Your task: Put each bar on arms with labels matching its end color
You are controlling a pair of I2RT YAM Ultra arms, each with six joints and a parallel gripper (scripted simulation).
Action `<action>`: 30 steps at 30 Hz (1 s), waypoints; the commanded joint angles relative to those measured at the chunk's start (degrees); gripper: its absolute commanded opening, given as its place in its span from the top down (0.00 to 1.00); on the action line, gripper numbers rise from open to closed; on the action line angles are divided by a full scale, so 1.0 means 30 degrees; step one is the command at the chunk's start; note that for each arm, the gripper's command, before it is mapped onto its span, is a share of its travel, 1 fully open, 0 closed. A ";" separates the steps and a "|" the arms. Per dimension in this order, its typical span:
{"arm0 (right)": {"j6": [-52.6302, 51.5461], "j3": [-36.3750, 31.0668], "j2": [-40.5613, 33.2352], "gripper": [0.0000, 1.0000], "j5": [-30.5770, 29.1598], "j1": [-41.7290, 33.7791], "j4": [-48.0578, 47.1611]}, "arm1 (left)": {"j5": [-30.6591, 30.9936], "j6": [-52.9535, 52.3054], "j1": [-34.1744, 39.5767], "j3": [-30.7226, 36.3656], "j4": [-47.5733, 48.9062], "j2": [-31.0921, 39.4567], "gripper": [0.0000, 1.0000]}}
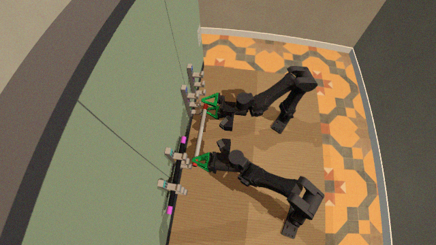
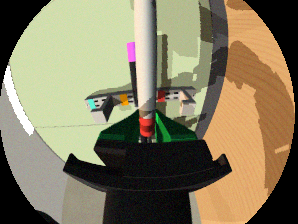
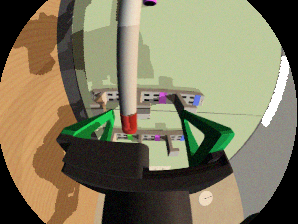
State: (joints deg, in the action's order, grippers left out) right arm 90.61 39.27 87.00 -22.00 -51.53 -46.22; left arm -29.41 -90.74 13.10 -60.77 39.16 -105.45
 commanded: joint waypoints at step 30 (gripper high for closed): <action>-0.0200 -0.3138 -0.3890 0.00 -0.1694 -0.1692 0.0232 | -0.0099 0.0251 0.0110 -0.0756 0.0363 0.0713 1.00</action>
State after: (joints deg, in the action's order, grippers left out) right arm 90.61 30.24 77.14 -26.13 -56.01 -45.95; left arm -29.41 -90.74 13.10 -60.77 38.79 -105.47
